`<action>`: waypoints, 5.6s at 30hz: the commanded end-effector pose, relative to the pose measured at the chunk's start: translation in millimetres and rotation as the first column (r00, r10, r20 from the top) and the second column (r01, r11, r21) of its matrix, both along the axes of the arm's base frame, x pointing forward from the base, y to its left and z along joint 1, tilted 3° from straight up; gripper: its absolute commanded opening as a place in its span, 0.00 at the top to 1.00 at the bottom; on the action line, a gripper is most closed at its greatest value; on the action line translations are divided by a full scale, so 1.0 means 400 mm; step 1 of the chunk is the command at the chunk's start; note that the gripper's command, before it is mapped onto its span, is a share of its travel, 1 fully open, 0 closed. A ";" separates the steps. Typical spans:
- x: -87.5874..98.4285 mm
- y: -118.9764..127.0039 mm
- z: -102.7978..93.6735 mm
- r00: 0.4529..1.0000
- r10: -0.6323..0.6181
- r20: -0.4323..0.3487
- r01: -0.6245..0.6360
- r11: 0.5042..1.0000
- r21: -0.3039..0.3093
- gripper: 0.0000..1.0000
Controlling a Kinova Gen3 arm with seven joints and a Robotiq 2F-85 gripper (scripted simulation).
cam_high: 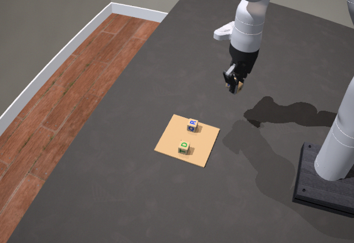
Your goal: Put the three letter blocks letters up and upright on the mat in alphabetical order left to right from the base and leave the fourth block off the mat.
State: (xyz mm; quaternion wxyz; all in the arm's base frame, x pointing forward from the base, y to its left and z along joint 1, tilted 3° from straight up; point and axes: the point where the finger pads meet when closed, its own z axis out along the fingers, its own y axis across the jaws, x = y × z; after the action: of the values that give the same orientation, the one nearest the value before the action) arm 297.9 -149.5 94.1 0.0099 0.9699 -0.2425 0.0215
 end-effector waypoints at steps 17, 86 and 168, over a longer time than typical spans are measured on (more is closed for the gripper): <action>0.009 0.007 0.004 0.998 0.057 0.000 -0.057 0.998 -0.003 0.79; 0.245 0.329 0.014 -0.418 0.905 -0.084 -0.908 -0.419 0.004 0.79; 0.256 0.319 -0.224 -0.420 0.904 -0.083 -0.907 -0.421 0.005 0.79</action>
State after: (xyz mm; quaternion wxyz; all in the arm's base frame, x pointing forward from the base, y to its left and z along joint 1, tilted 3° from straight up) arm 399.9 -22.0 3.8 0.0252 0.7258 0.6874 0.0036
